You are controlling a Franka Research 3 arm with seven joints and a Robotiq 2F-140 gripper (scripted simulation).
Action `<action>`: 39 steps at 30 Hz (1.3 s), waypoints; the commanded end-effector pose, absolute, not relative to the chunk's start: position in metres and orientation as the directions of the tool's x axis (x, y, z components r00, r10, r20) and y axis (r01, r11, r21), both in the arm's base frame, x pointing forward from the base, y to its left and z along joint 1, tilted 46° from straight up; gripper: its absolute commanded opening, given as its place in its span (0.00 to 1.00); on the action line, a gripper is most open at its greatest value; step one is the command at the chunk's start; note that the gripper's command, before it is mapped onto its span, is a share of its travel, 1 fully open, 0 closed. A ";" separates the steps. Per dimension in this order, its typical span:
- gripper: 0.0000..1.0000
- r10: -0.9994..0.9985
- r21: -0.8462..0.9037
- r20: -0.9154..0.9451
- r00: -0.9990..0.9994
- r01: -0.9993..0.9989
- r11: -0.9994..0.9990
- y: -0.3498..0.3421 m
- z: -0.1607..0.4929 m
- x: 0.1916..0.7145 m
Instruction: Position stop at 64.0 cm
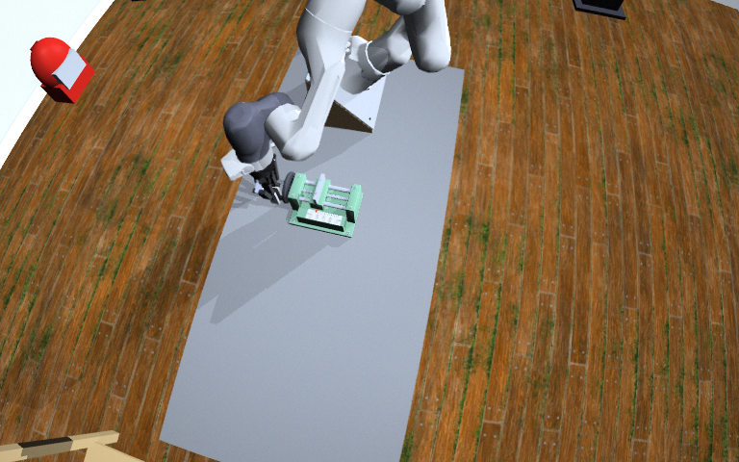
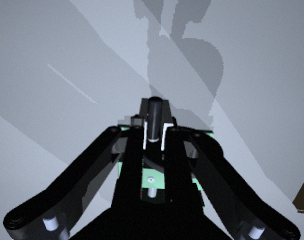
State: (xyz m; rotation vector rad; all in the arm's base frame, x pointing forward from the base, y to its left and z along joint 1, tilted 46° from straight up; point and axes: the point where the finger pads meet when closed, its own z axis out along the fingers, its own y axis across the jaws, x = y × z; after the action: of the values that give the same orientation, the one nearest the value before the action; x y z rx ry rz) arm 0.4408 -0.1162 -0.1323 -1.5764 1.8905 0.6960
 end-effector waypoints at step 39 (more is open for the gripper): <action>0.04 -0.687 0.029 -0.713 -0.138 -0.985 0.167 -0.099 -0.147 0.425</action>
State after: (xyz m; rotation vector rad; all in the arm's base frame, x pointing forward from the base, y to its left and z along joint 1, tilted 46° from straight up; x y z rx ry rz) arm 0.4289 -0.1010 -0.1445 -1.5738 1.8954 0.6937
